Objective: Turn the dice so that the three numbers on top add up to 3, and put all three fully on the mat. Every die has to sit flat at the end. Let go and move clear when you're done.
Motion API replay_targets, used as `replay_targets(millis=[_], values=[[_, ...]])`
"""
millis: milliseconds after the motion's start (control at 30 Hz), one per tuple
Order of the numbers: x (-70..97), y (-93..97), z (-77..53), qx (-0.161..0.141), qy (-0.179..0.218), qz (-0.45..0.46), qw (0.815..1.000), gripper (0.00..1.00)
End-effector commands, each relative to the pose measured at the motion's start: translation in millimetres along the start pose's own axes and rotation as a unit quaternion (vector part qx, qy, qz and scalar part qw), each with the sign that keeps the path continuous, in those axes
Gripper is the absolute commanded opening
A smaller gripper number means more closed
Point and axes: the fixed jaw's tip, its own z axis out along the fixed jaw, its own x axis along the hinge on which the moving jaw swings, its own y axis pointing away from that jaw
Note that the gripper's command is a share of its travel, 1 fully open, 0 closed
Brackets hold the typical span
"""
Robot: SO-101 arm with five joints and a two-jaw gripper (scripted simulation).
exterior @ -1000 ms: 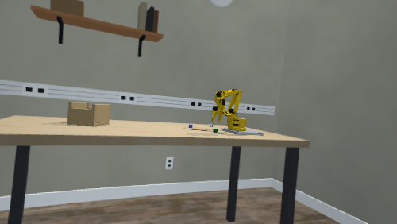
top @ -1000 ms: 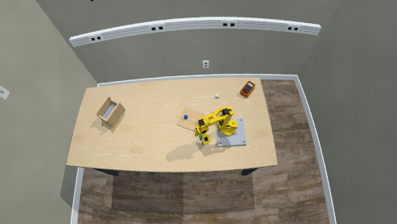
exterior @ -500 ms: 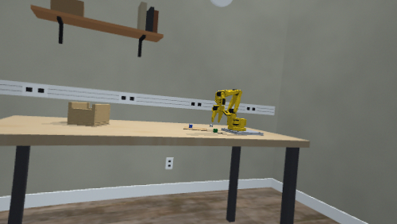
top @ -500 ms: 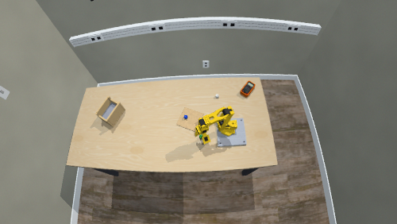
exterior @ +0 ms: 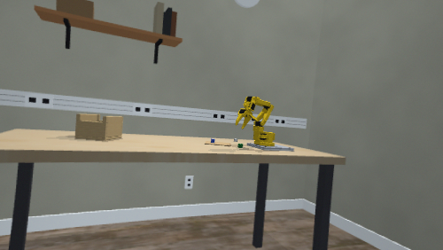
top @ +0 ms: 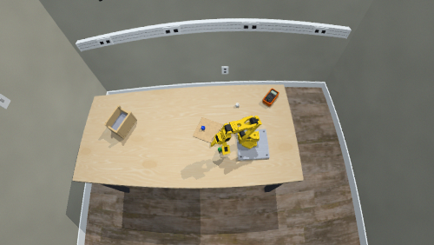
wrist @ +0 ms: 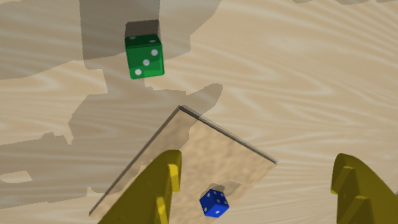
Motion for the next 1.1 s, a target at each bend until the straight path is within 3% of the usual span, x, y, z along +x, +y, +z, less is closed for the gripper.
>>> replay_targets(millis=[0,233,633,1067], values=[[1.0,-8.4,-14.8,0.056,0.001,-0.002,0.998,0.28],[1.1,-11.7,-22.4,0.086,0.001,-0.002,0.996,0.28],[0.7,-11.8,-22.3,0.083,0.000,0.010,0.996,0.28],[-2.0,-13.1,-21.4,0.063,-0.007,0.095,0.994,0.28]])
